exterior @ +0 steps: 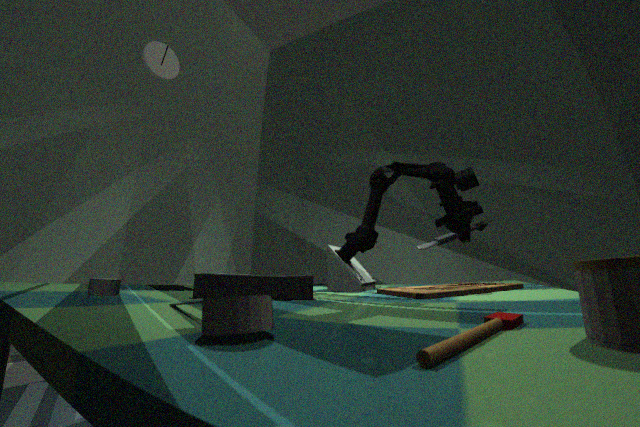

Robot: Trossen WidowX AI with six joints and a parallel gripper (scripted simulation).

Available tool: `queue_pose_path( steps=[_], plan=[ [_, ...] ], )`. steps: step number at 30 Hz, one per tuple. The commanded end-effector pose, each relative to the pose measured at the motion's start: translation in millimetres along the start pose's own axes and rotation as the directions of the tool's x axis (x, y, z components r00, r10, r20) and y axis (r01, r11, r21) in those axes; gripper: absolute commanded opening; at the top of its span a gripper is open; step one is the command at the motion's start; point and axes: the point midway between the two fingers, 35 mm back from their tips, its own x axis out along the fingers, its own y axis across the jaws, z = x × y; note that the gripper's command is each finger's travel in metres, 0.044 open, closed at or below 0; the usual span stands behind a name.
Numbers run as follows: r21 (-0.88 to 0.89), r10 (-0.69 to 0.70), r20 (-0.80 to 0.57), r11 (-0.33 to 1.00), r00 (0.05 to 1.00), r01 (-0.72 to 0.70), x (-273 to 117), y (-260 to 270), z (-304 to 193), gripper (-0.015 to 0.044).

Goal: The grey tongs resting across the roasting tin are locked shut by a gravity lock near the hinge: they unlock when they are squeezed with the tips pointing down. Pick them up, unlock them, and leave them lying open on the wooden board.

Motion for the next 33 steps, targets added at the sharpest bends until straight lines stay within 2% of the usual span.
queue_pose_path(
  steps=[1, 14, 33],
  plan=[
    [-0.027, -0.005, -0.063, 1.0, 0.998, 0.004, -2.3, 1.8, -0.2, -0.015],
    [-0.134, -0.022, -0.28, 0.991, 0.96, -0.016, -14.3, 10.7, -6.4, -0.015],
    [-0.135, -0.022, -0.282, 0.991, 0.959, -0.017, 0.6, 8.3, -9.3, -0.015]
  ],
)
